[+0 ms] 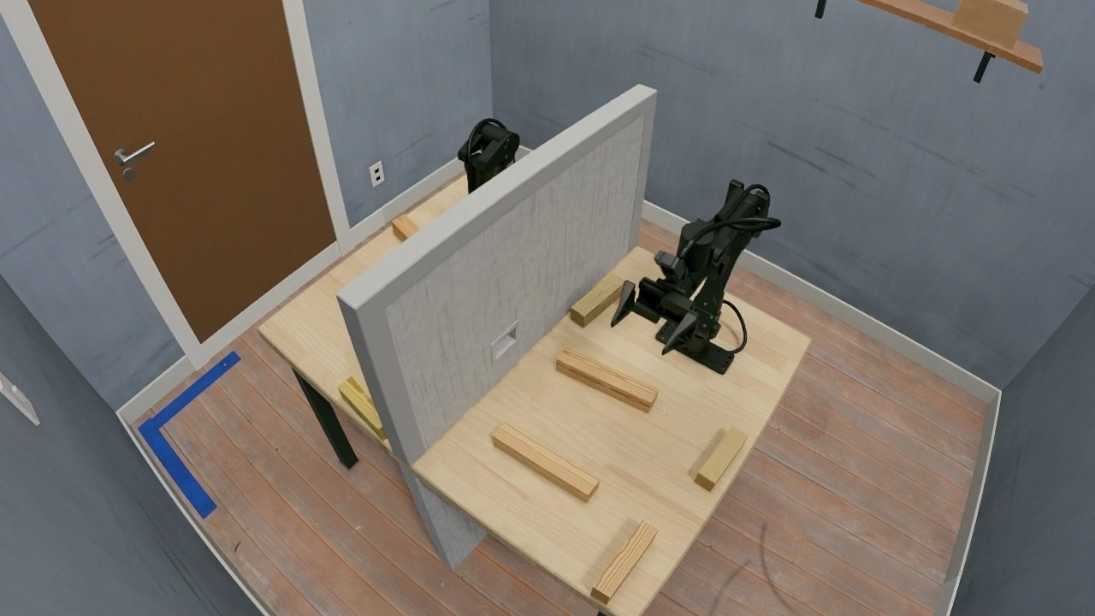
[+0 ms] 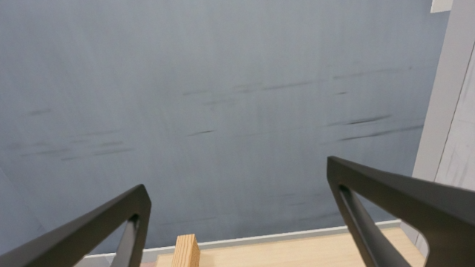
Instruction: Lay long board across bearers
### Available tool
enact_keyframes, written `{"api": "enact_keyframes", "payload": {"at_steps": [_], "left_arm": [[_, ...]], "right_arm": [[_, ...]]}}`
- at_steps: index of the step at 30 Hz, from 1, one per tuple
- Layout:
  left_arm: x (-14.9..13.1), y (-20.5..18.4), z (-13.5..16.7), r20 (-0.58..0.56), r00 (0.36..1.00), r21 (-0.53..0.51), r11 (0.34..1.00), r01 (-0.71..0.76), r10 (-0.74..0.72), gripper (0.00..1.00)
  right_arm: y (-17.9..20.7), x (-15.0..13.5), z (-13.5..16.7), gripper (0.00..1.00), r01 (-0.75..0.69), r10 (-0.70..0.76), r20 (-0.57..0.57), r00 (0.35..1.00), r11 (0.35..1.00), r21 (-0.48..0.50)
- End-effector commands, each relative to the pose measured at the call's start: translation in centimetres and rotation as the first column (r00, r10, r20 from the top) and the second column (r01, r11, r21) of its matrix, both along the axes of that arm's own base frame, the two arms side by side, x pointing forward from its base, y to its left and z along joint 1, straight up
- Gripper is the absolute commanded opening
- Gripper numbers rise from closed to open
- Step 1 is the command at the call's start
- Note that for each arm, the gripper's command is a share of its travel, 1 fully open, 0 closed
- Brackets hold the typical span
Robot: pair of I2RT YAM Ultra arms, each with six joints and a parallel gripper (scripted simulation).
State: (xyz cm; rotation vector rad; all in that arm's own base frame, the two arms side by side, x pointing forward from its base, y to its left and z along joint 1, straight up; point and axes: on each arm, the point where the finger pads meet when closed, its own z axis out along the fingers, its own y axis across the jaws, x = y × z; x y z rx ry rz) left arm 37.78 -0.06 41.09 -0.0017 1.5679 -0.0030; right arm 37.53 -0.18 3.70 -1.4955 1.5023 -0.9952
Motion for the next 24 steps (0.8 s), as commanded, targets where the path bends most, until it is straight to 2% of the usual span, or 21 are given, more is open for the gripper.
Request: {"api": "enact_keyframes", "payload": {"at_steps": [1,2,3,10,14,15,19,21,24], "left_arm": [[-1.4,0.3,3.0,0.066,0.998,-0.011,1.0,-0.011,0.012,1.0],[-1.4,0.3,3.0,0.066,0.998,-0.011,1.0,-0.011,0.012,1.0],[-1.4,0.3,3.0,0.066,0.998,-0.011,1.0,-0.011,0.012,1.0],[-1.4,0.3,3.0,0.066,0.998,-0.011,1.0,-0.011,0.012,1.0],[-1.4,0.3,3.0,0.066,0.998,-0.011,1.0,-0.011,0.012,1.0],[-1.4,0.3,3.0,0.066,0.998,-0.011,1.0,-0.011,0.012,1.0],[-1.4,0.3,3.0,0.066,0.998,-0.011,1.0,-0.011,0.012,1.0],[-1.4,0.3,3.0,0.066,0.998,-0.011,1.0,-0.011,0.012,1.0],[-1.4,0.3,3.0,0.066,0.998,-0.011,1.0,-0.011,0.012,1.0]], "right_arm": [[0.3,0.1,0.3,0.0,-0.002,0.002,0.032,0.999,1.0,0.01],[0.3,0.1,0.3,0.0,-0.002,0.002,0.032,0.999,1.0,0.01],[0.1,0.2,1.4,0.0,0.001,-0.002,0.101,0.995,1.0,0.01],[0.4,-0.2,1.1,0.0,-0.006,0.004,0.158,0.988,1.0,0.009],[0.1,0.2,0.0,0.0,0.001,-0.002,0.114,0.993,1.0,0.01],[0.1,0.2,0.0,0.46,0.0,-0.001,0.114,0.994,1.0,0.011],[0.1,0.3,0.5,0.46,0.0,-0.001,0.13,0.992,1.0,0.011],[0.1,0.6,1.9,0.46,0.0,-0.001,0.169,0.986,1.0,0.01],[0.1,0.6,1.9,0.46,0.0,-0.001,0.17,0.986,1.0,0.01]]}}
